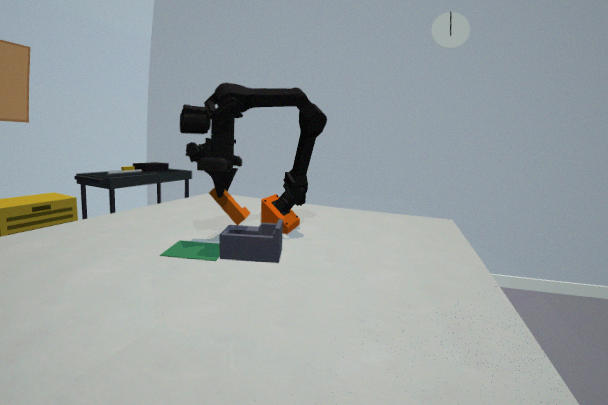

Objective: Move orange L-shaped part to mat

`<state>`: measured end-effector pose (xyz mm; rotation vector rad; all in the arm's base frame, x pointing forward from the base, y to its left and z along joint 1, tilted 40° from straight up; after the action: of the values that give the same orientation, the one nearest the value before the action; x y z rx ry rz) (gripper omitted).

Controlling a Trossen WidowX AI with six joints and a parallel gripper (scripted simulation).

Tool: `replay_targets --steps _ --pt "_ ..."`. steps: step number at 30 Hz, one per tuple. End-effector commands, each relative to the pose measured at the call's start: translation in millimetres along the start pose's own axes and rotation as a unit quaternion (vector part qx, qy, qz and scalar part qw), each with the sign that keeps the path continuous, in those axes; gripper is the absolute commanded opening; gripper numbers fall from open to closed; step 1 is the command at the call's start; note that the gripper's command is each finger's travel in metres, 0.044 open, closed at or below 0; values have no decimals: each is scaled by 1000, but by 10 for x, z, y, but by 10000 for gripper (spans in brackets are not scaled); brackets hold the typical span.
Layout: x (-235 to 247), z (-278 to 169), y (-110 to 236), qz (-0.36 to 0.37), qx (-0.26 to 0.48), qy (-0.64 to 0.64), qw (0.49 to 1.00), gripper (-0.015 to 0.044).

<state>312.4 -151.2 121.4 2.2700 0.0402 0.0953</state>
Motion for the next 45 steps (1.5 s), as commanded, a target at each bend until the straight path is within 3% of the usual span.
replay_targets --steps 1,19,45 --pt "25 185 20 3 -4 2 1000 0" --pt "128 912 33 3 -6 2 1000 0" --pt "135 923 -288 3 -5 3 1000 0"
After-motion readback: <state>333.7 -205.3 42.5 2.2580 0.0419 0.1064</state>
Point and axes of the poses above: the point midway between the two fingers, 35 mm back from their tips, its own y axis back along the fingers, its own x axis across the jaws, z = x × y, the point moved 7 cm from there along y, back along the fingers, and after that the axes turned 13 degrees about -y, right-handed, at the moved point
